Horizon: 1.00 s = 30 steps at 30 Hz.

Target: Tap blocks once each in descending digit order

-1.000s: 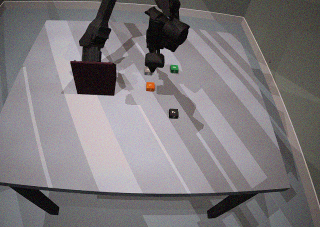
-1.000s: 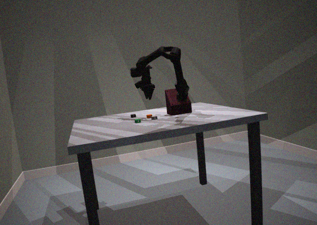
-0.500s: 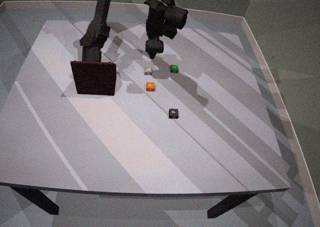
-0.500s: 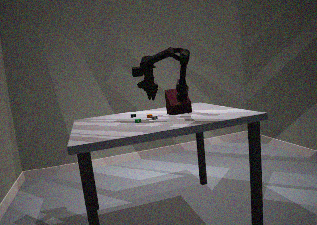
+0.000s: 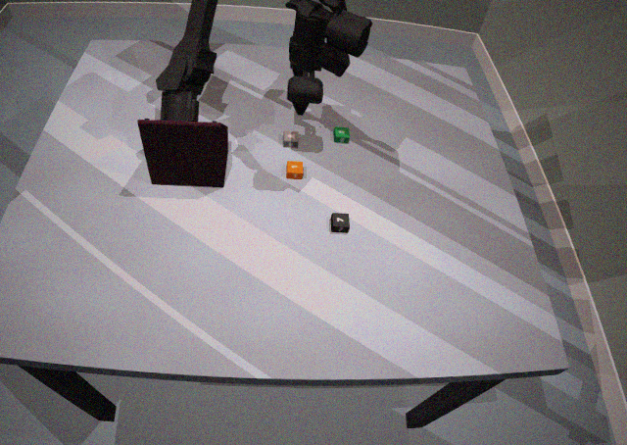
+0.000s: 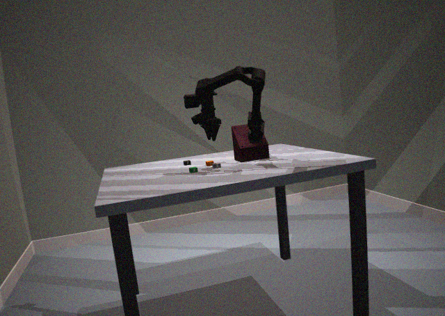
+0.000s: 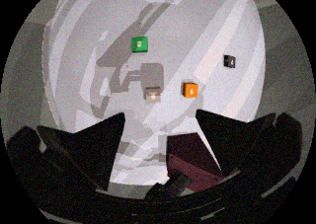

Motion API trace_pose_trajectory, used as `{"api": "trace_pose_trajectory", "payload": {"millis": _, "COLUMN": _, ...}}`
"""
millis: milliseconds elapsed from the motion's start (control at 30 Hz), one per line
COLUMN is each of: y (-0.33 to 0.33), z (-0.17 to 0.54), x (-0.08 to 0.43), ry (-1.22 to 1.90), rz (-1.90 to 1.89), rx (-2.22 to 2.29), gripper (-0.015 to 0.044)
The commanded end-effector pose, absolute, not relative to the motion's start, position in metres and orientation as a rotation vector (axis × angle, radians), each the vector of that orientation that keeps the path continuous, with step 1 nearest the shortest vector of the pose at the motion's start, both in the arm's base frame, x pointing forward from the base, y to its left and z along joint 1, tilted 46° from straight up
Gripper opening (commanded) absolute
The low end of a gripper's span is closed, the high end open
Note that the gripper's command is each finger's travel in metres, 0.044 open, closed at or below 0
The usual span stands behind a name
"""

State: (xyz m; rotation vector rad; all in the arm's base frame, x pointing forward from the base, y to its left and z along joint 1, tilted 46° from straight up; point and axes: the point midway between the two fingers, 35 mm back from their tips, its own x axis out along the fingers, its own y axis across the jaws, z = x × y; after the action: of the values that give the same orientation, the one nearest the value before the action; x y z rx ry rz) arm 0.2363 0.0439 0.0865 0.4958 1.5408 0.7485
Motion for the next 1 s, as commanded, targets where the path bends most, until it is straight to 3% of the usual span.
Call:
{"api": "trace_pose_trajectory", "payload": {"millis": 0, "y": 0.052, "z": 0.095, "x": 0.269, "ry": 1.531, "rz": 0.751, "rx": 0.491, "gripper": 0.04}}
{"api": "trace_pose_trajectory", "payload": {"millis": 233, "y": 0.083, "z": 0.11, "x": 0.336, "ry": 1.525, "rz": 0.757, "rx": 0.493, "gripper": 0.04}}
{"api": "trace_pose_trajectory", "payload": {"millis": 967, "y": 0.084, "z": 0.11, "x": 0.337, "ry": 1.525, "rz": 0.758, "rx": 0.493, "gripper": 0.04}}
